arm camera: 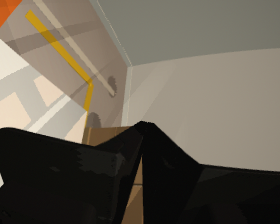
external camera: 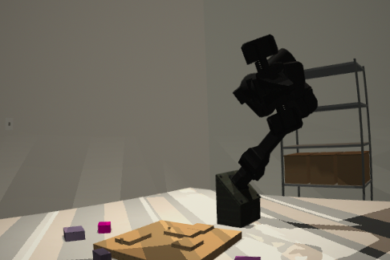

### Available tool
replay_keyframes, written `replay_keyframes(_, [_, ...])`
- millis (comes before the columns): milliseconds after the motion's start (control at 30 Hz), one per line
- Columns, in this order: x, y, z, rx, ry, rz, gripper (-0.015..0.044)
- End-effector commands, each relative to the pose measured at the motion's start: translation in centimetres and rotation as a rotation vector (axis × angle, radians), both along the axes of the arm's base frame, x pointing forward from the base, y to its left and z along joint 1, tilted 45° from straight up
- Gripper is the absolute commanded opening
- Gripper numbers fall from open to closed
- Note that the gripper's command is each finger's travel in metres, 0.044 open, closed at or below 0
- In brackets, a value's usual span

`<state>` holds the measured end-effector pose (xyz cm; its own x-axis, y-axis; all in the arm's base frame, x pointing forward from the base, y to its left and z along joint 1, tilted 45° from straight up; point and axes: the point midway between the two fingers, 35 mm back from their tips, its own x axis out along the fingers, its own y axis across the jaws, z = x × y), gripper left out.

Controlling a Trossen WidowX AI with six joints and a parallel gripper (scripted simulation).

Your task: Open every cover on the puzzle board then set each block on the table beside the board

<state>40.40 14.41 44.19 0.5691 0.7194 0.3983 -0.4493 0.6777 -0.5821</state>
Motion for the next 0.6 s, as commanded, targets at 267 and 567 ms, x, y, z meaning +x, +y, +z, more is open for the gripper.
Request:
replay_keyframes(267, [3.1,-0.4,-6.1,-0.038,0.246,-0.015,0.0000])
replay_keyframes(567, [4.6,-1.0,-10.6,-0.064,0.430,-0.027,0.0000])
